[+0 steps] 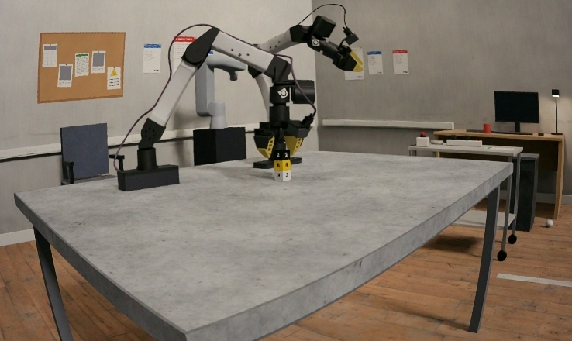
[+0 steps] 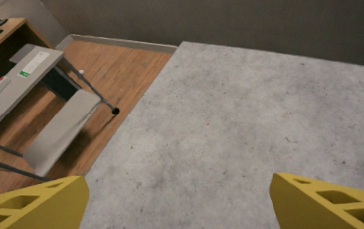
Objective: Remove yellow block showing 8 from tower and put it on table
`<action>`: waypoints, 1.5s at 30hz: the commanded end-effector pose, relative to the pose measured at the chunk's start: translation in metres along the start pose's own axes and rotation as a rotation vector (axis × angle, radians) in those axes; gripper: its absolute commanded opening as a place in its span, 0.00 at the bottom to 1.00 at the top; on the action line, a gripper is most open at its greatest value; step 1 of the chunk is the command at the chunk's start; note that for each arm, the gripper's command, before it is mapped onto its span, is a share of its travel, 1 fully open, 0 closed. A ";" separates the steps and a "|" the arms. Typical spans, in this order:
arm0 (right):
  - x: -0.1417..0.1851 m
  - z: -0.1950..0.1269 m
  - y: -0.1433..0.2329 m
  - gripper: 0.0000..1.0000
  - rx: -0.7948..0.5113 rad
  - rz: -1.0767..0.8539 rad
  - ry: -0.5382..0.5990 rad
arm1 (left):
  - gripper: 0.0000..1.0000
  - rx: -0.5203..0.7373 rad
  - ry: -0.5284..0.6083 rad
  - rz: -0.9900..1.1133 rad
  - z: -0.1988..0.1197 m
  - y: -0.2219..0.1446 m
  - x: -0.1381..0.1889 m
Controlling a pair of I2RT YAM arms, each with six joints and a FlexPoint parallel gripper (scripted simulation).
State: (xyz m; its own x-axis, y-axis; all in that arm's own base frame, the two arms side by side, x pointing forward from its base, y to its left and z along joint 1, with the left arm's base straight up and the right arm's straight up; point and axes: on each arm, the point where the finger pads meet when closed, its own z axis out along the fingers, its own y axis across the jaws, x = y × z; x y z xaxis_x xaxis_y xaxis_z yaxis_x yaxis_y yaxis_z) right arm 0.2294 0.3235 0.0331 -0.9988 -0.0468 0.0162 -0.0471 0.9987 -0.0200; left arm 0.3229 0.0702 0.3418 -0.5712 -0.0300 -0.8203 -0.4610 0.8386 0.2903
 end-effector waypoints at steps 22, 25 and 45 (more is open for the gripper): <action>-0.008 -0.034 0.012 0.32 -0.067 0.004 -0.060 | 1.00 0.000 -0.009 -0.007 -0.001 0.001 -0.003; -0.007 -0.044 0.012 0.32 -0.069 0.004 -0.062 | 1.00 0.000 -0.009 -0.007 -0.001 0.001 -0.003; -0.015 -0.043 -0.018 0.32 -0.042 -0.016 -0.050 | 1.00 0.129 0.044 0.179 0.005 -0.044 0.005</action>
State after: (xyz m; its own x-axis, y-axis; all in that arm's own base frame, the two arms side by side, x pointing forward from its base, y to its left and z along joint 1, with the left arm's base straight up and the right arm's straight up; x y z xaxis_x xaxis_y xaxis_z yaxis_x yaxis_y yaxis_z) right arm 0.2373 0.3185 0.0632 -0.9988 -0.0482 0.0014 -0.0482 0.9988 -0.0019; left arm 0.3318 0.0538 0.3285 -0.6253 0.0303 -0.7798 -0.3714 0.8672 0.3316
